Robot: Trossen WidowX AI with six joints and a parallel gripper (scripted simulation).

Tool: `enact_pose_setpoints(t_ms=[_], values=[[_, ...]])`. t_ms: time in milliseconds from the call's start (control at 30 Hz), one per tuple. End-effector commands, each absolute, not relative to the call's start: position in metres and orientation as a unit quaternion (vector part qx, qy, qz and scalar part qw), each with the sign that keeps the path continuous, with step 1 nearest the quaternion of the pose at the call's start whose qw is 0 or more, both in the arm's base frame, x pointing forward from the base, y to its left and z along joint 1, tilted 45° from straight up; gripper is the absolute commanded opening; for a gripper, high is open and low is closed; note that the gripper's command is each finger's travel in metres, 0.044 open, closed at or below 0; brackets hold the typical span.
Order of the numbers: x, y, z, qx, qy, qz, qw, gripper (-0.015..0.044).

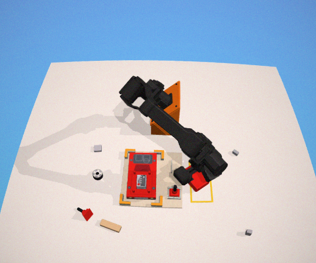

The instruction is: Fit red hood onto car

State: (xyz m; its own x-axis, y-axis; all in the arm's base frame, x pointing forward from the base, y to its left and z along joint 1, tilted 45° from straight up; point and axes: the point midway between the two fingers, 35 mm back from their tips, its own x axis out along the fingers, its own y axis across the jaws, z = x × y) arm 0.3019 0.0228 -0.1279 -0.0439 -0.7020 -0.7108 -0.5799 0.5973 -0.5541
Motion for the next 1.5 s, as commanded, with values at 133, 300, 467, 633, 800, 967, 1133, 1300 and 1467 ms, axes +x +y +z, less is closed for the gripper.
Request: enact_pose_setpoints(t_ms=[133, 300, 467, 633, 800, 967, 1133, 1300, 1467], values=[[0.304, 0.045, -0.108, -0.443, 0.718, -0.055, 0.534, 0.0000], [0.305, 0.060, -0.093, -0.443, 0.718, -0.055, 0.534, 0.0000], [0.306, 0.073, -0.080, -0.443, 0.718, -0.055, 0.534, 0.0000], [0.306, 0.082, -0.071, -0.443, 0.718, -0.055, 0.534, 0.0000], [0.307, 0.080, -0.070, -0.444, 0.718, -0.056, 0.534, 0.0000], [0.316, 0.065, -0.052, -0.420, 0.714, -0.080, 0.555, 0.0000], [0.325, 0.046, -0.030, -0.391, 0.708, -0.109, 0.578, 0.0000], [0.331, 0.025, -0.009, -0.362, 0.701, -0.139, 0.599, 0.0000], [0.334, 0.004, 0.013, -0.333, 0.691, -0.170, 0.618, 0.0000]])
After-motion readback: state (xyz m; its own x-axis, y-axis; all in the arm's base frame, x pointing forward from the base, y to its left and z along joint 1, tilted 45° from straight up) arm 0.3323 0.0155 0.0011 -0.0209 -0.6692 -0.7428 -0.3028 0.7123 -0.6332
